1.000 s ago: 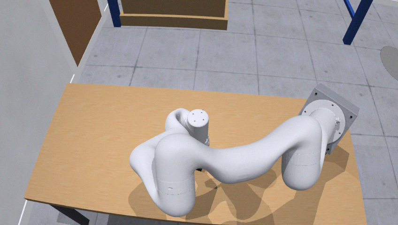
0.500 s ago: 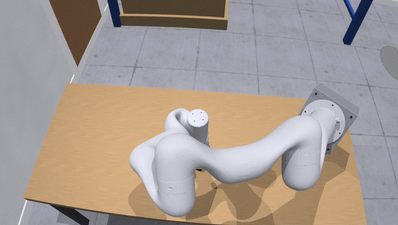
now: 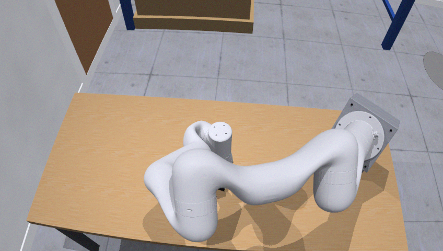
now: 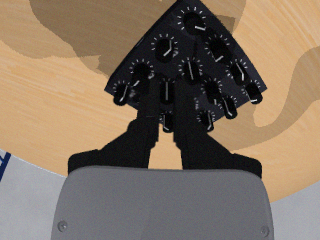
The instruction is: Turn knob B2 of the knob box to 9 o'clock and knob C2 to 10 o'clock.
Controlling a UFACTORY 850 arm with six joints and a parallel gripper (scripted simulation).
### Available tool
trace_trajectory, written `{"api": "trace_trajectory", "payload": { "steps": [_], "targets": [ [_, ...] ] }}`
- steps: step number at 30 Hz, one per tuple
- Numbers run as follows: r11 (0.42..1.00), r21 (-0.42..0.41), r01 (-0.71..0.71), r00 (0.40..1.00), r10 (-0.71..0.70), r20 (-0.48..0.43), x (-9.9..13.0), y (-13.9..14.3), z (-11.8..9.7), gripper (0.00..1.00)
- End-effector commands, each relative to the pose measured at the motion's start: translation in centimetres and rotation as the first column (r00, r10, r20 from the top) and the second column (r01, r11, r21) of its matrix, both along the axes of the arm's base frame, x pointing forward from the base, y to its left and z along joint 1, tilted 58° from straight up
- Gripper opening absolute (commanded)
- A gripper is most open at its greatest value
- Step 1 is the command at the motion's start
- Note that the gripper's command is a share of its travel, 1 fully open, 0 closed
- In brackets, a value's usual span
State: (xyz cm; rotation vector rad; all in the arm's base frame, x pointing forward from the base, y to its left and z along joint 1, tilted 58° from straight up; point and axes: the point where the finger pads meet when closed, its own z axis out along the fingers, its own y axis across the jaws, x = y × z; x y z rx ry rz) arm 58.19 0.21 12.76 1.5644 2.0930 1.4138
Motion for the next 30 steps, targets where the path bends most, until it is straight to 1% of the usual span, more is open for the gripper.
{"api": "trace_trajectory", "payload": {
  "steps": [1, 3, 5, 11, 18, 20, 22, 30],
  "targets": [
    [0.996, -0.073, -0.054, 0.996, 0.059, 0.068, 0.00, -0.04, 0.02, 0.08],
    [0.991, -0.108, -0.080, 0.991, 0.090, 0.096, 0.00, -0.04, 0.02, 0.08],
    [0.991, -0.108, -0.080, 0.991, 0.090, 0.096, 0.00, -0.04, 0.02, 0.08],
    [0.965, -0.215, -0.148, 0.968, 0.186, 0.171, 0.00, -0.04, 0.02, 0.08],
    [0.920, -0.332, -0.207, 0.926, 0.294, 0.238, 0.00, -0.04, 0.02, 0.08],
    [0.906, -0.363, -0.220, 0.912, 0.323, 0.253, 0.00, -0.04, 0.02, 0.08],
    [0.906, -0.363, -0.220, 0.912, 0.323, 0.253, 0.00, -0.04, 0.02, 0.08],
    [0.846, -0.468, -0.255, 0.857, 0.422, 0.296, 0.00, -0.04, 0.02, 0.08]
  ]
}}
